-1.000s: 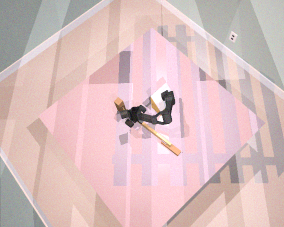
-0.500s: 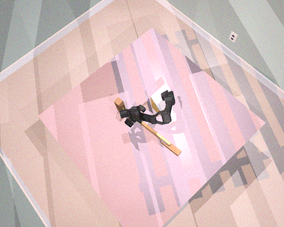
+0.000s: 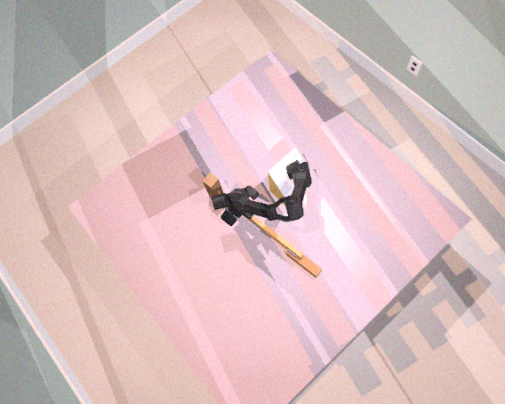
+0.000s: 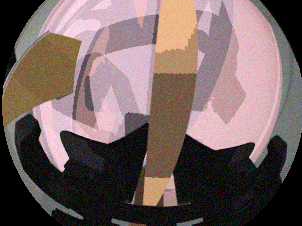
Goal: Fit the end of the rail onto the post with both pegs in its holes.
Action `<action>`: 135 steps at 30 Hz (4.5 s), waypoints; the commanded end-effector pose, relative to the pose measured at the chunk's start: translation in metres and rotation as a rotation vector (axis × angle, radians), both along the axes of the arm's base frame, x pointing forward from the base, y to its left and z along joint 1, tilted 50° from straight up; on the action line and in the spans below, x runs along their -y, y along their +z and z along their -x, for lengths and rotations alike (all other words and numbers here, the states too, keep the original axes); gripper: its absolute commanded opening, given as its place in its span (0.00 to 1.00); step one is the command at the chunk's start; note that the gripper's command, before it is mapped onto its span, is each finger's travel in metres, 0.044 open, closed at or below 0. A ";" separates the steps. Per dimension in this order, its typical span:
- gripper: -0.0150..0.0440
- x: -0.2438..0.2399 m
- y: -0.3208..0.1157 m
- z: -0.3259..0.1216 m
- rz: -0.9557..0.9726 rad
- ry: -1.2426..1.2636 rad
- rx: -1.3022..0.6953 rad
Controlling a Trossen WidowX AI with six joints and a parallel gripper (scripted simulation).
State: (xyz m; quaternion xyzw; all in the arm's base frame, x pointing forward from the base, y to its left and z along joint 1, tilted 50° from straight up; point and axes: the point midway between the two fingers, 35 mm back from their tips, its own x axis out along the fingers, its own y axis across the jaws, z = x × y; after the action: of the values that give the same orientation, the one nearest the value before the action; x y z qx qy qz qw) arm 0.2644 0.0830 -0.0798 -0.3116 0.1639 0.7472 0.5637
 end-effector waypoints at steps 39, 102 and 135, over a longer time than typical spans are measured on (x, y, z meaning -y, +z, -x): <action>0.25 0.010 -0.009 -0.007 0.002 -0.005 0.008; 0.25 0.021 -0.022 -0.012 0.003 -0.005 0.009; 1.00 0.022 0.020 -0.005 0.003 -0.005 0.008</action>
State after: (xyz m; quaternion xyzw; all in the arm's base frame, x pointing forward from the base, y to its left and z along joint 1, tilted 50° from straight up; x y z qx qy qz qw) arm 0.2726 0.0605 -0.0591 -0.3180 0.1614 0.7418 0.5679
